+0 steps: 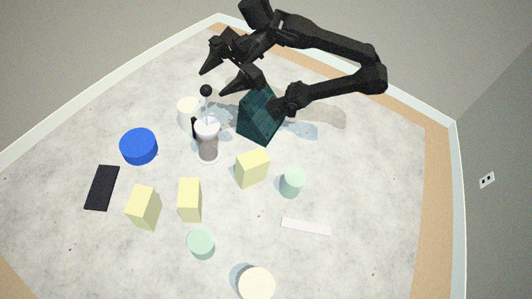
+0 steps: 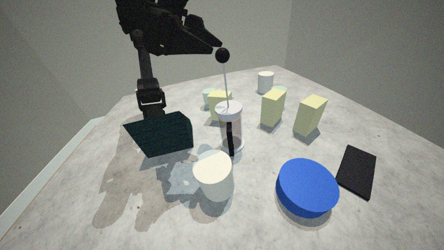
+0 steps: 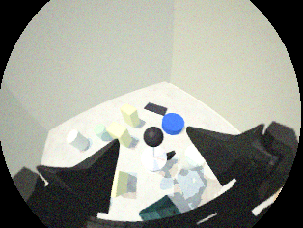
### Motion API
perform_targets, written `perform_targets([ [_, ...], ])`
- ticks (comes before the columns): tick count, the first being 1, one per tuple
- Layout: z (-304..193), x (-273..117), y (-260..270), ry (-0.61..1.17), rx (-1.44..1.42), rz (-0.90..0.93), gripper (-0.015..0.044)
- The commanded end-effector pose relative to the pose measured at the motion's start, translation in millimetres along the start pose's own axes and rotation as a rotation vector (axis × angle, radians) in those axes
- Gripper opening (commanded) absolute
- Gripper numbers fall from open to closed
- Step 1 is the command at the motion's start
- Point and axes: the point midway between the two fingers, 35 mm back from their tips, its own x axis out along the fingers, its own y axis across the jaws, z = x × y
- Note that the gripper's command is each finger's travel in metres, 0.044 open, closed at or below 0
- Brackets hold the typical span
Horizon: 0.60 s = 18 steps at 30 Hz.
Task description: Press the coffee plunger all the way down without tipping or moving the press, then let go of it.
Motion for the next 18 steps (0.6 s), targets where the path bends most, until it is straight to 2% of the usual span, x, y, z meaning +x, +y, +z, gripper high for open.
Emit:
perform_targets([
  [1, -4.4, 7.9, -1.6, 0.009, 0.013, -0.002, 0.0440],
  [10, -4.9, 19.7, -0.5, 0.006, 0.013, 0.000, 0.0440],
  [18, -4.9, 19.7, -0.5, 0.006, 0.013, 0.000, 0.0230],
])
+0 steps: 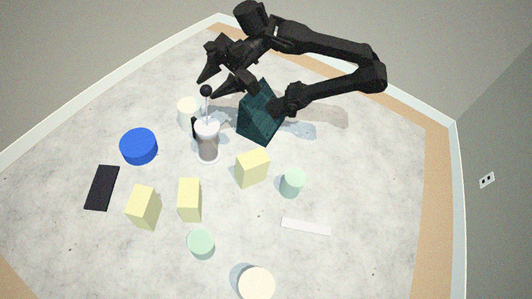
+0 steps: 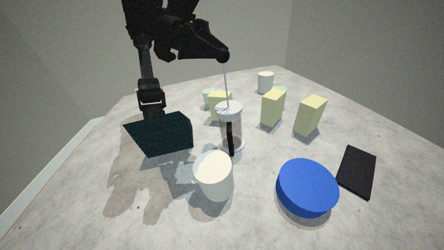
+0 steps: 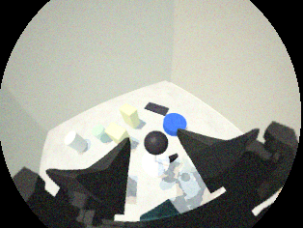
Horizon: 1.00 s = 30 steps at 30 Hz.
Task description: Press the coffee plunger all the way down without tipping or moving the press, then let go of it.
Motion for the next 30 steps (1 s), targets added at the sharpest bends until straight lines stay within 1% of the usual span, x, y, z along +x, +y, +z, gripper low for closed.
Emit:
perform_targets([
  [1, -2.4, 1.0, -1.3, 0.004, 0.007, -0.004, 0.0204],
  [3, -2.4, 1.0, -1.3, 0.004, 0.007, -0.004, 0.0151],
  [7, -2.4, 1.0, -1.3, 0.004, 0.007, -0.004, 0.0125],
  [16, -3.6, 2.1, -1.4, 0.004, 0.007, -0.004, 0.0125],
  [30, -20.4, 16.4, -3.5, 0.006, 0.007, -0.006, 0.0125],
])
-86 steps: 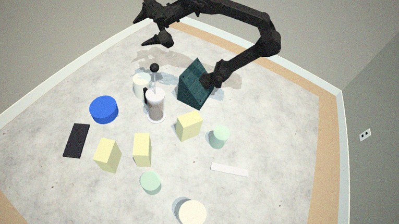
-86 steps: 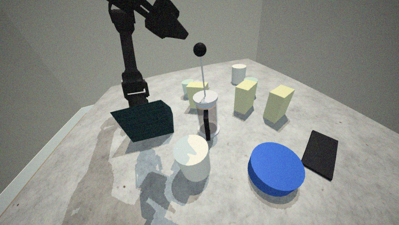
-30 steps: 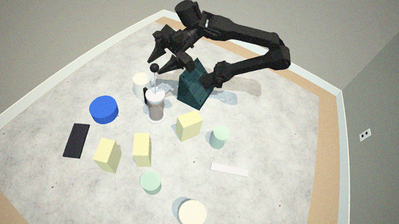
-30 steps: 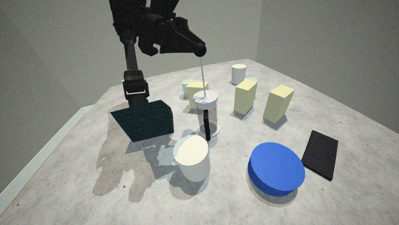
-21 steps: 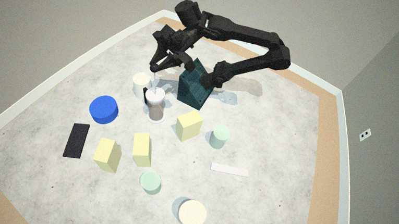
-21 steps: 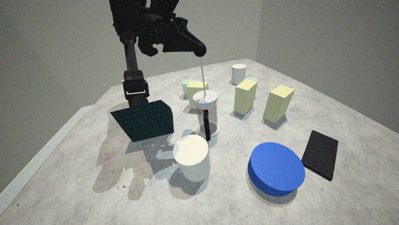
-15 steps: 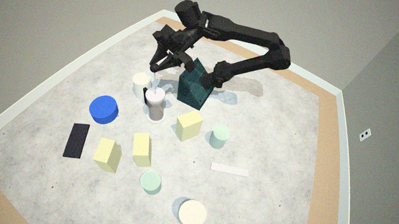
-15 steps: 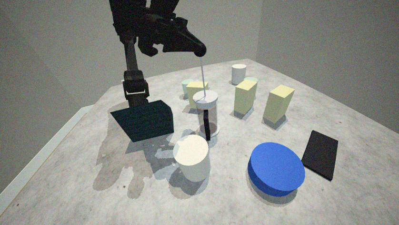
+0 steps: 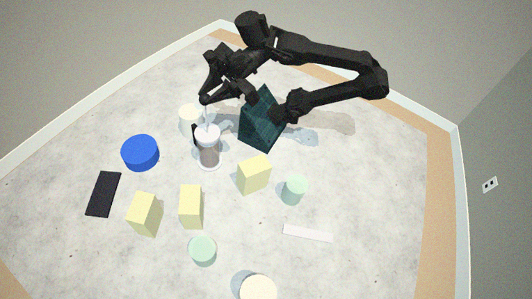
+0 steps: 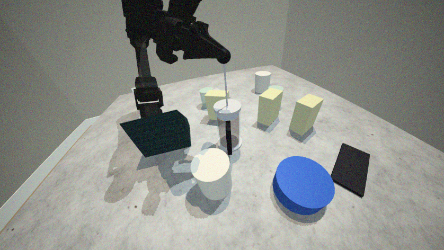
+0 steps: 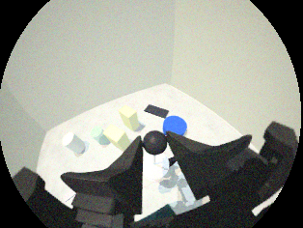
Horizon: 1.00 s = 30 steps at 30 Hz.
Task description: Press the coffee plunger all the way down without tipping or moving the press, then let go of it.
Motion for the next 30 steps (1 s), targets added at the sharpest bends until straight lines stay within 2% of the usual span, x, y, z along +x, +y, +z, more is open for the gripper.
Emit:
perform_targets([
  [1, -18.3, 8.5, -0.8, 0.033, 0.018, -0.003, 0.0125],
  [30, -56.8, 36.8, -2.1, 0.033, 0.018, -0.004, 0.0125],
])
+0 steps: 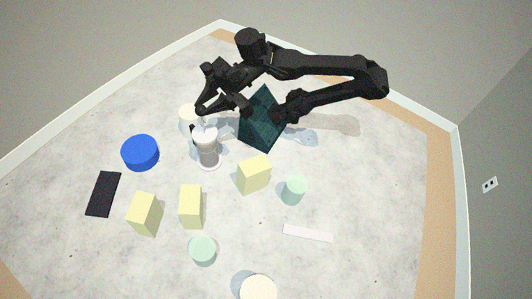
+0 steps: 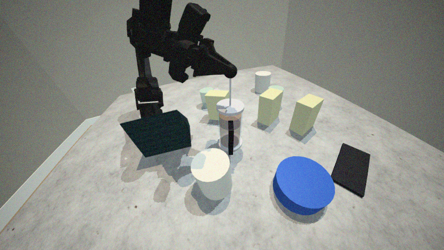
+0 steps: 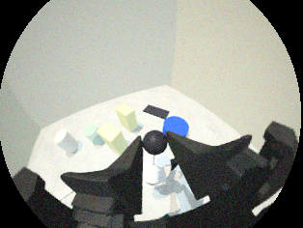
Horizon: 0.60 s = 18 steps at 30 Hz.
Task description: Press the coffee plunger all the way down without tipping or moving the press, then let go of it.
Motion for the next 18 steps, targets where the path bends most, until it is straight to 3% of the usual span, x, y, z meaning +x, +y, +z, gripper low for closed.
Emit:
perform_targets([
  [1, -32.7, 10.5, 0.2, 0.071, 0.050, 0.004, 0.0125],
  [18, -51.5, 29.0, 3.3, 0.068, 0.051, 0.006, 0.0125],
])
